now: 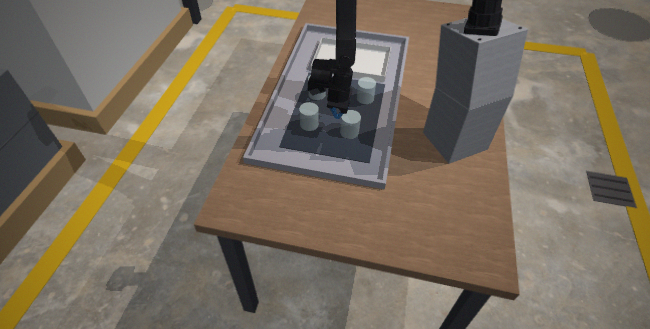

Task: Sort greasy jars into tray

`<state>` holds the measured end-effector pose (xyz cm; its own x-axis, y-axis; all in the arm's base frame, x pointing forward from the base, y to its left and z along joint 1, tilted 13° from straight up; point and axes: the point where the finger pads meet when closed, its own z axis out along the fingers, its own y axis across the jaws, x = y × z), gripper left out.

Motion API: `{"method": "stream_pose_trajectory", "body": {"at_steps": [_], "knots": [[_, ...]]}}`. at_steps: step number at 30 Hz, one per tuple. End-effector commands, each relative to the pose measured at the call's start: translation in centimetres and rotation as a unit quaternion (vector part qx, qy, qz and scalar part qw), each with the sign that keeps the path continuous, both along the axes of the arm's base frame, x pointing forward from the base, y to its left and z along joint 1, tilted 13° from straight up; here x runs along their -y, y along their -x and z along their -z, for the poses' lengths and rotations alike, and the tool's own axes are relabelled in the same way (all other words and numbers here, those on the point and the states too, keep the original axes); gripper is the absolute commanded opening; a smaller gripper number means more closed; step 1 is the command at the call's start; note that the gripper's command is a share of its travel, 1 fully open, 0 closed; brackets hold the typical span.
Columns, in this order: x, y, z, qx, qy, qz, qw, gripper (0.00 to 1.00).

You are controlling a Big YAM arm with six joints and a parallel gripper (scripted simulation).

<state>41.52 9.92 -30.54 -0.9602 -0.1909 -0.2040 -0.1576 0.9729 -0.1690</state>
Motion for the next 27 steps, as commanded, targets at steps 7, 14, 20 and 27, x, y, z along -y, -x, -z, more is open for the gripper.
{"method": "stream_pose_trajectory", "body": {"at_steps": [7,14,20,27], "knots": [[1.05,3.91,1.12,-0.033,0.012,0.002,0.999,0.0],[1.06,3.98,1.13,-0.033,0.012,0.002,0.999,0.0],[1.08,4.05,1.14,-0.033,0.012,0.002,0.999,0.0],[1.09,4.13,1.15,-0.033,0.012,0.002,0.999,0.0]]}}
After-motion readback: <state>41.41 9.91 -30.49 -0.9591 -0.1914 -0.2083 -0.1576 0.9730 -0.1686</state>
